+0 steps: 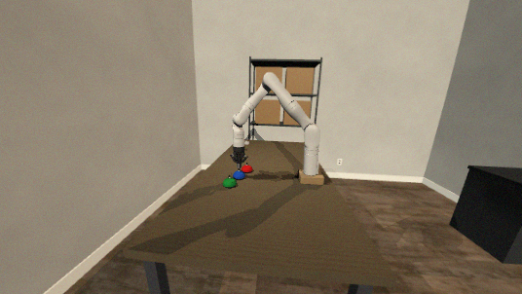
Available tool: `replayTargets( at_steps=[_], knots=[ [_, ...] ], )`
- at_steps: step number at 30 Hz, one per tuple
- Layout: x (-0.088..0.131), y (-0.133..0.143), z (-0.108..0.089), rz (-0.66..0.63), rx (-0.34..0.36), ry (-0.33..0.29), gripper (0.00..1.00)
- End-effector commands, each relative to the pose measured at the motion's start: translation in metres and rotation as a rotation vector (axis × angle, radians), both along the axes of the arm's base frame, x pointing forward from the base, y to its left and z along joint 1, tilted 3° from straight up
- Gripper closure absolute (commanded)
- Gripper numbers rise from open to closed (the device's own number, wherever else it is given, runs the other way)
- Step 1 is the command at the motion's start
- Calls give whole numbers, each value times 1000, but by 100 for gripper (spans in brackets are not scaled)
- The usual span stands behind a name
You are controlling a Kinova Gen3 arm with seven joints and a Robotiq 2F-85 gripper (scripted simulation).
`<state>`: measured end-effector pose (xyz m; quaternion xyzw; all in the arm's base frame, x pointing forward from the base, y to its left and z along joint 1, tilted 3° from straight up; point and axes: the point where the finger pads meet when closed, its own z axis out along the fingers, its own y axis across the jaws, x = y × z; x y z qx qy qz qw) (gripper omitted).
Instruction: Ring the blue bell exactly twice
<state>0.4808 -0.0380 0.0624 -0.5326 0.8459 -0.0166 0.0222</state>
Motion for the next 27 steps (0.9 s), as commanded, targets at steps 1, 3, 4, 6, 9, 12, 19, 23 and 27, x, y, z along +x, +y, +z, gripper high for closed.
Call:
replayTargets(
  at_steps=[1, 3, 4, 6, 9, 12, 19, 23, 27],
  knots=[
    [-1, -1, -2, 0, -2, 0, 100],
    [-1, -1, -2, 0, -2, 0, 100],
    [-1, -1, -2, 0, -2, 0, 100],
    [-1, -1, -2, 0, -2, 0, 100],
    [1, 0, -3, 1, 0, -4, 100],
    [1, 0, -6, 2, 0, -4, 100],
    [-1, -1, -7, 0, -3, 3, 100],
    [-1, -1, -7, 0, -3, 3, 100],
    [-1, -1, -7, 0, -3, 3, 100]
  ],
)
